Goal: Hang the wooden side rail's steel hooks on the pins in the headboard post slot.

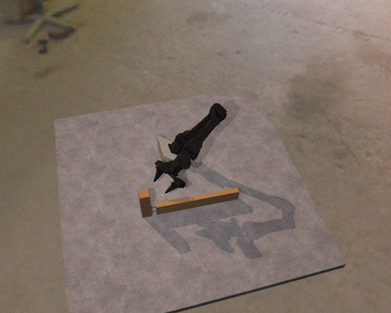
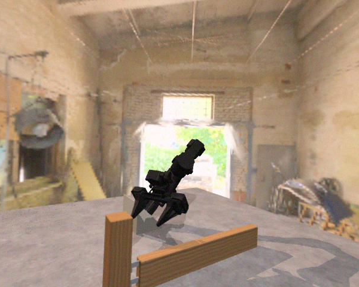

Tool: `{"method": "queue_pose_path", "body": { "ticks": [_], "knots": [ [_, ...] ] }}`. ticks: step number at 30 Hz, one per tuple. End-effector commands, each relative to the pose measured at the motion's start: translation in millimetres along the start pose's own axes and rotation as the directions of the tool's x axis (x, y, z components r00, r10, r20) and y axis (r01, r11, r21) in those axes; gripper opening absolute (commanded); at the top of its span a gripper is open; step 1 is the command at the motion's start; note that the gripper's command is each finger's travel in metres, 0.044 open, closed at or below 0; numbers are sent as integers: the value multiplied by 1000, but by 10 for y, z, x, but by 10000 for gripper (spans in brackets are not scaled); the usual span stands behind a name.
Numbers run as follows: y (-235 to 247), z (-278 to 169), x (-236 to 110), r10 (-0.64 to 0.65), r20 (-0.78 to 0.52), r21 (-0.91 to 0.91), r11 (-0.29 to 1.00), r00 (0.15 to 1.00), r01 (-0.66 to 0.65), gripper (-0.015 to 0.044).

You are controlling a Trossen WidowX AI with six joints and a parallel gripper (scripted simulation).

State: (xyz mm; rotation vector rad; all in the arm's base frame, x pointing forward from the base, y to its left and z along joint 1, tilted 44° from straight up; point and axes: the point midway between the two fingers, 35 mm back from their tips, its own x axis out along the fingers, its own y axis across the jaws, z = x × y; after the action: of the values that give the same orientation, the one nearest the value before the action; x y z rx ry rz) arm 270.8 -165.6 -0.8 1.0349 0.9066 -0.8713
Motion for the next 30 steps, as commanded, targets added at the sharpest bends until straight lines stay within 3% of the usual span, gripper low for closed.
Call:
{"method": "queue_pose_path", "body": {
  "ticks": [1, 17, 23, 30],
  "knots": [
    [0, 10, -10, -5, 8, 17, 1000, 1000, 5, 440],
    [3, 11, -8, -6, 4, 6, 1000, 1000, 6, 440],
    [119, 40, 41, -35, -118, -348, 937, 992, -9, 440],
    [257, 66, 79, -67, -276, -712, 685, 959, -157, 440]
  ]
}}
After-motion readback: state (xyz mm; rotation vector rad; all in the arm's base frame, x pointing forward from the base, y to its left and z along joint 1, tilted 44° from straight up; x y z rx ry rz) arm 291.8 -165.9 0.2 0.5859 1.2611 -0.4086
